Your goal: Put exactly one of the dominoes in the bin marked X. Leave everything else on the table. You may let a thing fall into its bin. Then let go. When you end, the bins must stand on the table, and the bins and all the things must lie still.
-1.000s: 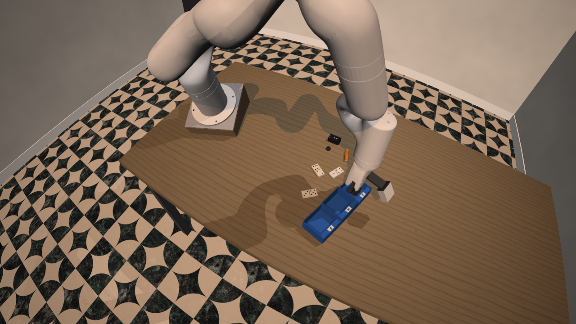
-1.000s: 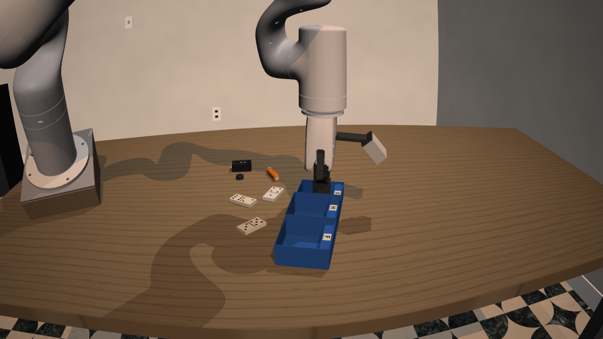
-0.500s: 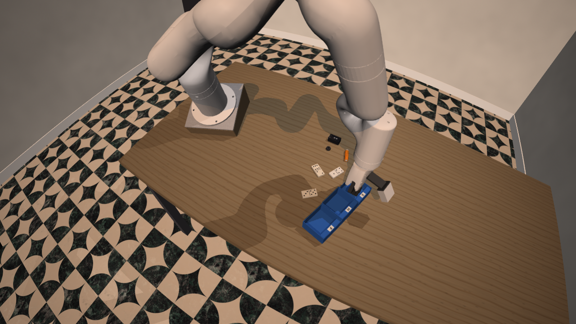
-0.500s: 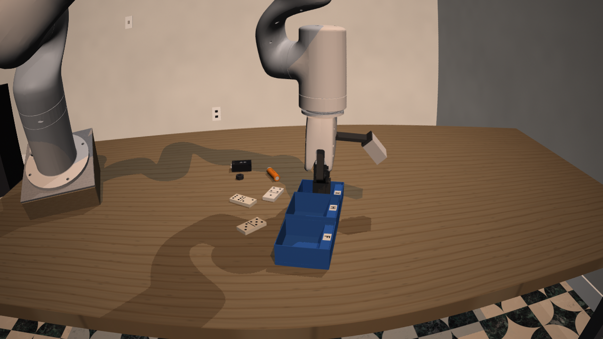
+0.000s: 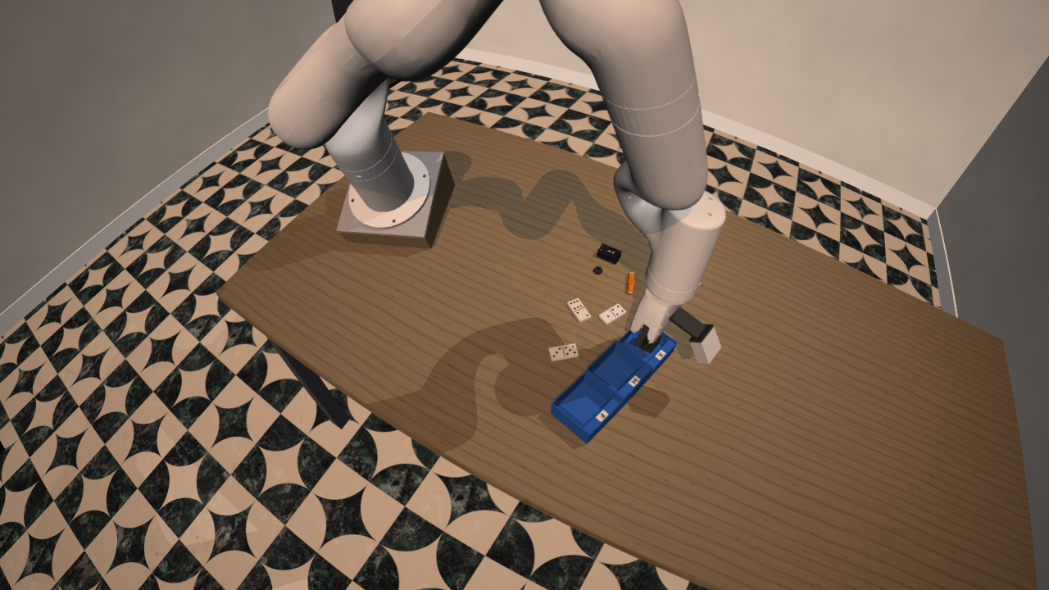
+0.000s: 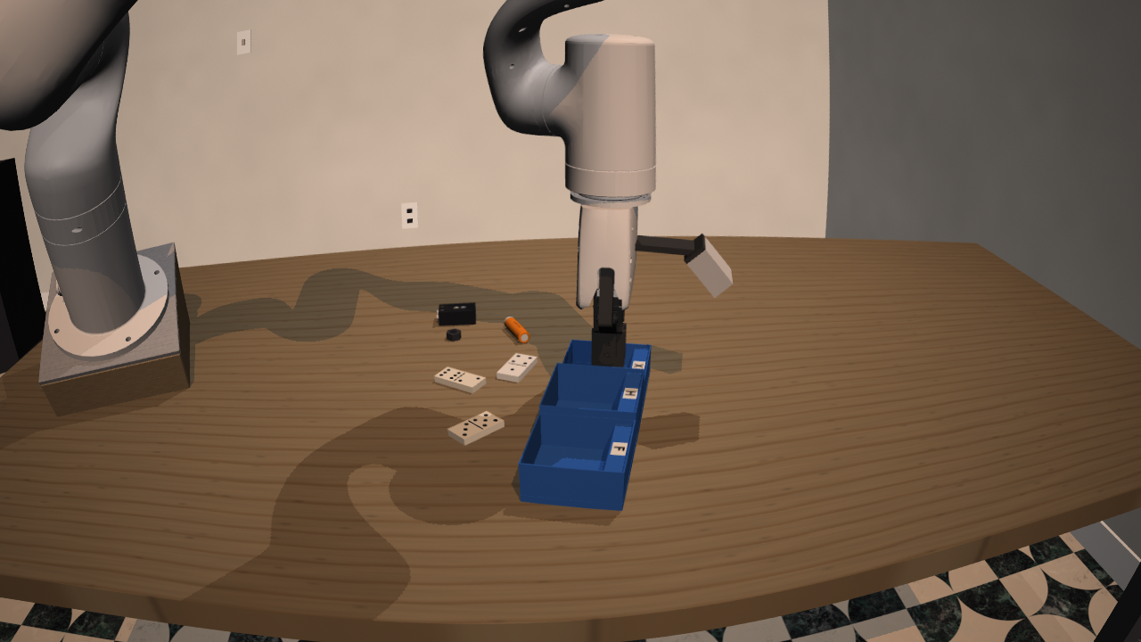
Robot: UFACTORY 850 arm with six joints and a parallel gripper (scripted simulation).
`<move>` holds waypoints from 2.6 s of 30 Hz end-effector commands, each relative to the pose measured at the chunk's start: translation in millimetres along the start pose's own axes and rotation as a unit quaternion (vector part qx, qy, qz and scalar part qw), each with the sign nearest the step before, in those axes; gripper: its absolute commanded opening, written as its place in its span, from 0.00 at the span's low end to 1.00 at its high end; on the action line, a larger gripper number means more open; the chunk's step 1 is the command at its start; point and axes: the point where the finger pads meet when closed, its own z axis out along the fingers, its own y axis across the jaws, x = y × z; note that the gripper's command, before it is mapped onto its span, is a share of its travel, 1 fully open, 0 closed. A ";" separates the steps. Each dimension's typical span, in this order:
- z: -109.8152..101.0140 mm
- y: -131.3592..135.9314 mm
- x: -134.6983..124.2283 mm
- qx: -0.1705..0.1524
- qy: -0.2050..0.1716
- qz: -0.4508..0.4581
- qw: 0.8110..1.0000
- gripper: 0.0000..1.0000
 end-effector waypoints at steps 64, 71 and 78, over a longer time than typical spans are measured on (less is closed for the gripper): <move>-88.5 61.4 -71.0 -0.002 -0.002 -0.287 0.958 0.41; -50.2 90.1 -104.5 0.000 -0.004 -0.396 0.918 0.41; -39.6 103.3 -118.4 0.000 0.001 -0.450 0.893 0.41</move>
